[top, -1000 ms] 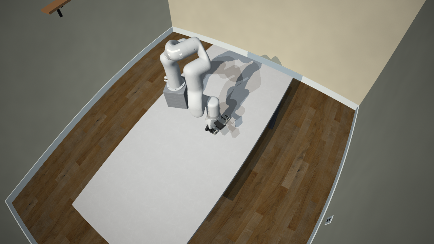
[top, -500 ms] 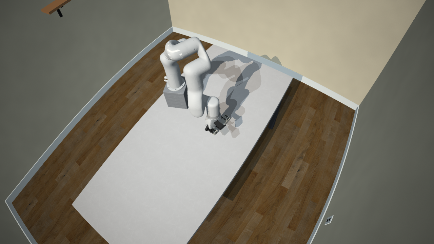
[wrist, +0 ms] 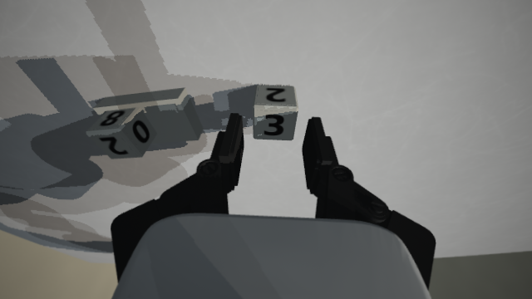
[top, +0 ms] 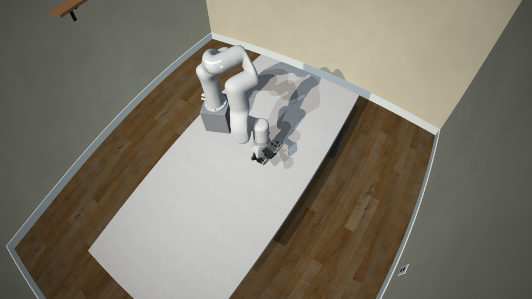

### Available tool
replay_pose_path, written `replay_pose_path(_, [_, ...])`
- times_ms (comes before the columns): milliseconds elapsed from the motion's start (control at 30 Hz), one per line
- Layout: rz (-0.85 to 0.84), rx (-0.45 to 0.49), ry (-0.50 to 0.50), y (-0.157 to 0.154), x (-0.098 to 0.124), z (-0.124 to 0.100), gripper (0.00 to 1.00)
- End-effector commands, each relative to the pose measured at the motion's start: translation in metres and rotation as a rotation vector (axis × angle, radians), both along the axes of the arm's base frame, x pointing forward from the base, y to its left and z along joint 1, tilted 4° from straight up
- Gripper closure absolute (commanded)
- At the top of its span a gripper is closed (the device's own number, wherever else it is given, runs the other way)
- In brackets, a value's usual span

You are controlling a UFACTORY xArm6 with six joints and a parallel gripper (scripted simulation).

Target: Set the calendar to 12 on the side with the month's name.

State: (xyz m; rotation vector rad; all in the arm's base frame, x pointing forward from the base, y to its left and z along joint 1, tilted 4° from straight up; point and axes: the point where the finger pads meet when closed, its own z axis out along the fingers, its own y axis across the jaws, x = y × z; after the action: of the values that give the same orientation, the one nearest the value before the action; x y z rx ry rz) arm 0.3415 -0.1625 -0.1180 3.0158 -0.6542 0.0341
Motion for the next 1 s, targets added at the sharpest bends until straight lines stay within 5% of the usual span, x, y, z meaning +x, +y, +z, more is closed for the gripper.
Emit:
replay_pose_path(0, [0.0,-0.001,-0.003,-0.001,0.001,0.001,0.51])
replay_pose_path(967, [0.0,-0.001,-0.003,-0.002,0.002,-0.027,0.51])
